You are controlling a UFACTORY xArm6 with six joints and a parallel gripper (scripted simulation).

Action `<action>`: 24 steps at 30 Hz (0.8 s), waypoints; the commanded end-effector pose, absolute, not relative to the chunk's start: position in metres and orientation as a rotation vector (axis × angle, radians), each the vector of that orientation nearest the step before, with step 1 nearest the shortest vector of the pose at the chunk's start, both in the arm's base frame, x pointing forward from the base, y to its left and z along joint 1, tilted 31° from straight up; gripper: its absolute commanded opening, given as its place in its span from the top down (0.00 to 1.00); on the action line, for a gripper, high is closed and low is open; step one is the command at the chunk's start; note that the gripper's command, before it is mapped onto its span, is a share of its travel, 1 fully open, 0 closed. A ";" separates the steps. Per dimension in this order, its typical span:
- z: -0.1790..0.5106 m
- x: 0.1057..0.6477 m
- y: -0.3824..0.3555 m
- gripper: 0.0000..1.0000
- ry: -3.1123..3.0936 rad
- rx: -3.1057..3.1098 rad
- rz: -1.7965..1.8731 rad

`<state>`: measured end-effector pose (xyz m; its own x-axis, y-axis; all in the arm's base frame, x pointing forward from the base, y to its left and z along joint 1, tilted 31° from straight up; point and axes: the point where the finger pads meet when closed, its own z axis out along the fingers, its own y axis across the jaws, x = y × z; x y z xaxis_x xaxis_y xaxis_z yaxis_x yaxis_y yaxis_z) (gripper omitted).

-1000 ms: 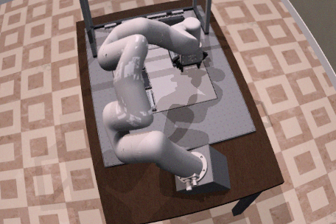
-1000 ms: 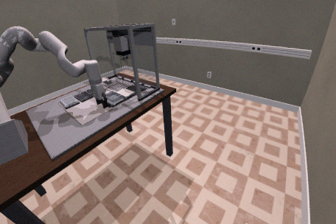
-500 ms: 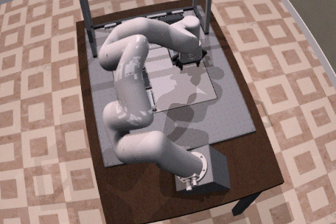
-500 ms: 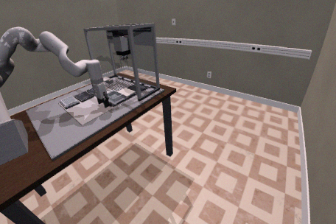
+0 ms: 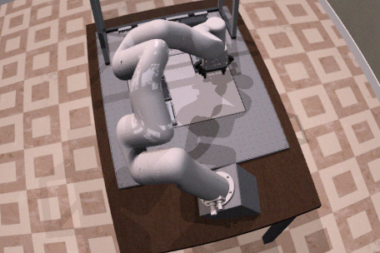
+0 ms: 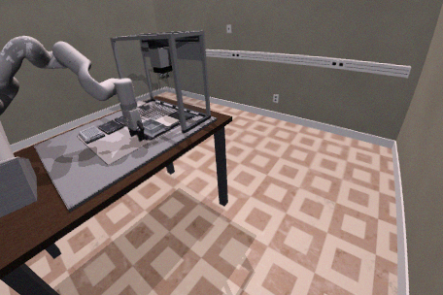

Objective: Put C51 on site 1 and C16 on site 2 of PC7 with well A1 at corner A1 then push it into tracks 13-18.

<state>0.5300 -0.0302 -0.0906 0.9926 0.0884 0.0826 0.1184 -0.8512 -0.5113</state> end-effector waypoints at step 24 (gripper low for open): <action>-0.088 0.539 -0.031 0.18 -0.145 -2.597 -0.082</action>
<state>0.5369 -0.0297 -0.0901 0.9927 0.0884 0.0825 0.1183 -0.8512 -0.5113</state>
